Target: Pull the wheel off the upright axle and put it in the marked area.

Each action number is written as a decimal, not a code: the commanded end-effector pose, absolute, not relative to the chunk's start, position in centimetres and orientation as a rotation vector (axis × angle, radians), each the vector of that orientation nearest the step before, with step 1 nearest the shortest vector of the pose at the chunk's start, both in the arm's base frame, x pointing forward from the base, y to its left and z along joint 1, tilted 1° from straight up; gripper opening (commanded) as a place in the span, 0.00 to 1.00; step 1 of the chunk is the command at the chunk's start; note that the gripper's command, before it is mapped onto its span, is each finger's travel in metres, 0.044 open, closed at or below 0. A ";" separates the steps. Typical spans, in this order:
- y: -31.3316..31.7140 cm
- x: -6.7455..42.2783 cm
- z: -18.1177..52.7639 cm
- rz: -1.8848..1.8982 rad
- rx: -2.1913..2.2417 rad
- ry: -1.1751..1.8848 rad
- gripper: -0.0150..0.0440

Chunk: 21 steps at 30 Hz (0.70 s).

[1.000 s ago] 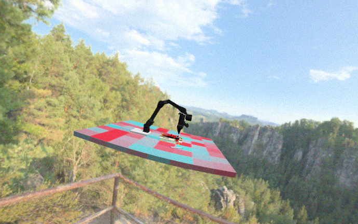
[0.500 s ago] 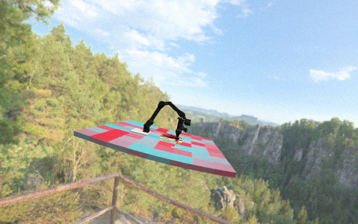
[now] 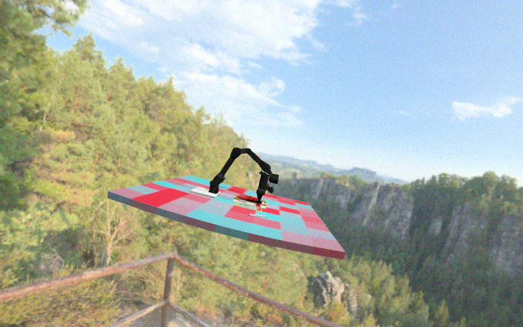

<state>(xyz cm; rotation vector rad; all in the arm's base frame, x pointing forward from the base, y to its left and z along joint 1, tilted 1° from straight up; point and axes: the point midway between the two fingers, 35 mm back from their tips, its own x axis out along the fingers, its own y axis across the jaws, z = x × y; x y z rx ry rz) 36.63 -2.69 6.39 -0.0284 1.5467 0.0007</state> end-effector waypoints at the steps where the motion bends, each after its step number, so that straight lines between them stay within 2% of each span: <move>1: -2.7 36.6 6.5 0.001 -0.028 1.547 0.32; 3: -2.7 36.6 6.5 0.001 -0.029 1.547 0.25; 21: -2.7 36.7 7.1 0.001 -0.030 1.548 0.25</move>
